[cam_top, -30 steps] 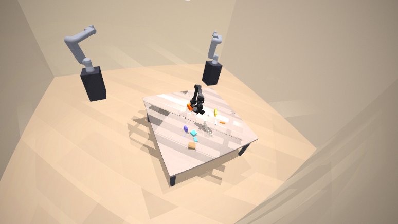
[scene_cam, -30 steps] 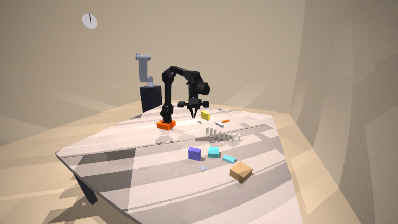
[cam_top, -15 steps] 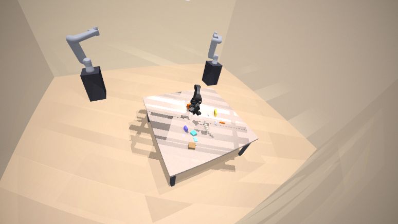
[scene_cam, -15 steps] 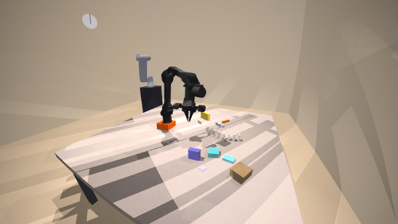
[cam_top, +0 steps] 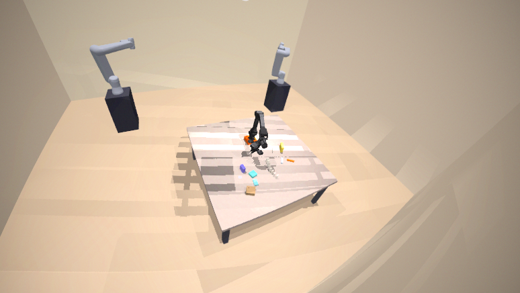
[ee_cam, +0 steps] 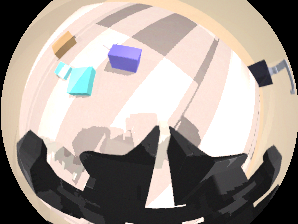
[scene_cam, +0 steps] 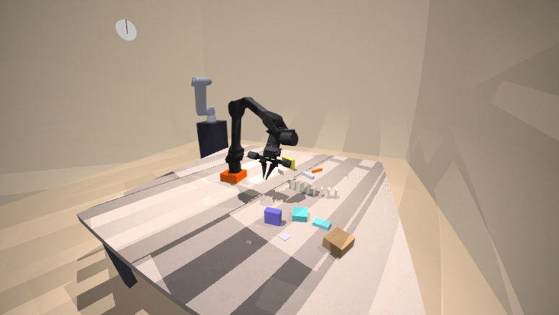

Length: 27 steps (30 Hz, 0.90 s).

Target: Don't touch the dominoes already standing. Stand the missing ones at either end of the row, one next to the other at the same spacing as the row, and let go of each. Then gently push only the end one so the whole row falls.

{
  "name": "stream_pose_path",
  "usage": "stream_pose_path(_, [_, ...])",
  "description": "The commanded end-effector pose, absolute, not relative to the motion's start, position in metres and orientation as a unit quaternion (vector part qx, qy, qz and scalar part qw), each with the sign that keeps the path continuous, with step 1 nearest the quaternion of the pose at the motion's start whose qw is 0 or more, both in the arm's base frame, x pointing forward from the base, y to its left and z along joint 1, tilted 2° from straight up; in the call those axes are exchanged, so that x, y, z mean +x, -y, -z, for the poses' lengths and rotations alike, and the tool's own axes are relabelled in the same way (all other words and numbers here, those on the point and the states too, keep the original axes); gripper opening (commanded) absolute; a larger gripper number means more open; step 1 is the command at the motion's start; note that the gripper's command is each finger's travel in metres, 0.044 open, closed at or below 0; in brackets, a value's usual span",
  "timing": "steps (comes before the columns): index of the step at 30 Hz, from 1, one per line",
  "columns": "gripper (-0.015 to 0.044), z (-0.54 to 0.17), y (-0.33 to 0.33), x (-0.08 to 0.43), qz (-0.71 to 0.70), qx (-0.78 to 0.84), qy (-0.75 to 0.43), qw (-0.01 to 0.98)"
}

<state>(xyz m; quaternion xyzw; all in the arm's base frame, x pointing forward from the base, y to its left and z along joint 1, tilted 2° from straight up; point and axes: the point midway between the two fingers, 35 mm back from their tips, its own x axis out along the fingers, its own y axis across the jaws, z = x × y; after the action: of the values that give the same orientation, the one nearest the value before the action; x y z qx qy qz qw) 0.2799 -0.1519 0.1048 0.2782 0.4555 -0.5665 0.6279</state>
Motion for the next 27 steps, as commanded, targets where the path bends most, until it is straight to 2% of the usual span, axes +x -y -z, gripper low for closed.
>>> stream_pose_path(1, [0.0022,-0.098,0.152,0.281,0.588,0.24,-0.422,0.646])
stream_pose_path(27, [0.0022,-0.102,0.125,0.276,0.646,0.053,-0.136,0.749])
